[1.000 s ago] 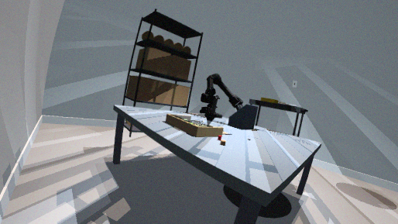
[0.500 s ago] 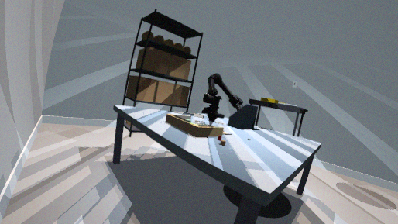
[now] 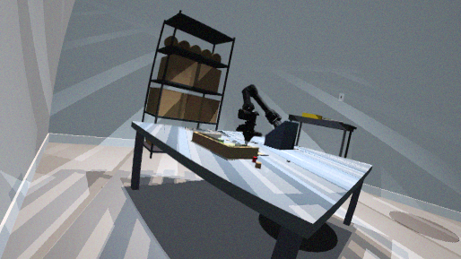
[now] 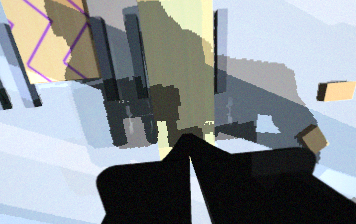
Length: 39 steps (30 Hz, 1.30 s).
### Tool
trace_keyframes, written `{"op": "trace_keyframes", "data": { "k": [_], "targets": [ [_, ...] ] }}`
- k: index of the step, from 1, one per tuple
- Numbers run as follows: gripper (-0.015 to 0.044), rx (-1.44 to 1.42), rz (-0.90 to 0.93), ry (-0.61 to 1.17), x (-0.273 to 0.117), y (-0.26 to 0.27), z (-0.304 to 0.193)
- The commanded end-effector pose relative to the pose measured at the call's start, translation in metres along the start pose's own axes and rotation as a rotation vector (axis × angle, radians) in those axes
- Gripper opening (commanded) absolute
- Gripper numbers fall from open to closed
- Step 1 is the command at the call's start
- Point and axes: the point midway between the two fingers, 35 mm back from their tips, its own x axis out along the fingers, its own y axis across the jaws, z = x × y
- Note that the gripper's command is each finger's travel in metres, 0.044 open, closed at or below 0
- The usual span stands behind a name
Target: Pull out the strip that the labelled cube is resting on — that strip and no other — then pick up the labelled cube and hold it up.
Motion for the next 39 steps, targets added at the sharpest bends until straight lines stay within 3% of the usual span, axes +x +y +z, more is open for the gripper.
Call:
{"op": "trace_keyframes", "data": {
  "k": [1,39],
  "targets": [
    [0.0000,-0.008,0.001,0.024,0.004,0.001,-0.015],
    [0.0000,-0.010,0.001,0.026,0.003,0.001,-0.069]
  ]
}}
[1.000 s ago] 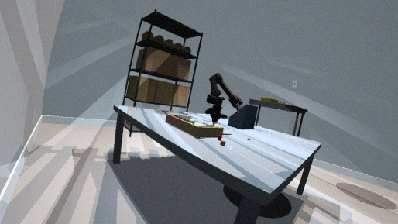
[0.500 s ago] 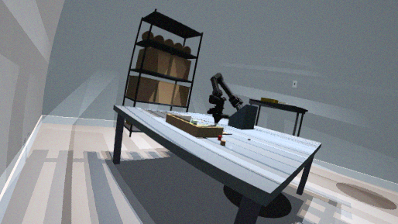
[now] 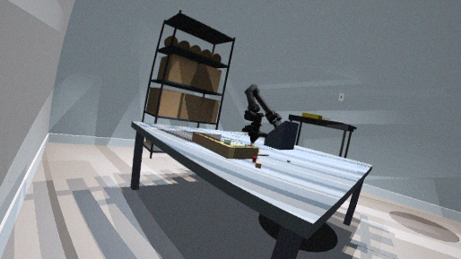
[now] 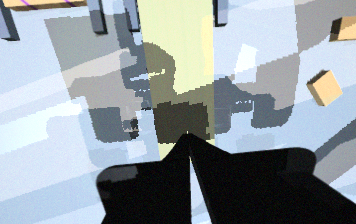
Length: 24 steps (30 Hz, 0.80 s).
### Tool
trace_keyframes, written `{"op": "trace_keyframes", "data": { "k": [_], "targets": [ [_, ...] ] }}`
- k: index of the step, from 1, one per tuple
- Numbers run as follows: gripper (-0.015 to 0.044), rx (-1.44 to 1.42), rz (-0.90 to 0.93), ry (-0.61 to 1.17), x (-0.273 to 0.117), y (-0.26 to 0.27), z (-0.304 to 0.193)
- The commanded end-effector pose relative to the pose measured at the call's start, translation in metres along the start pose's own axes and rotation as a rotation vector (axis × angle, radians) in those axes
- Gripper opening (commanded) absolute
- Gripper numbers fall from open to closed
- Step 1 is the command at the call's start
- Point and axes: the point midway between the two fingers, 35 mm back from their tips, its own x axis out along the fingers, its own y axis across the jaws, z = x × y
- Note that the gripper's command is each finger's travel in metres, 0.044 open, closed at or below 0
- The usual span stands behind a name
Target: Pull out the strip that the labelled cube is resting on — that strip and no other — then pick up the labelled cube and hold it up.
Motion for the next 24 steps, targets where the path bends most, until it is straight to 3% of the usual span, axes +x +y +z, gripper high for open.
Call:
{"op": "trace_keyframes", "data": {
  "k": [1,24],
  "targets": [
    [0.0000,-0.006,0.000,0.029,0.004,0.000,-0.016],
    [0.0000,-0.007,0.000,0.030,0.003,0.001,-0.043]
  ]
}}
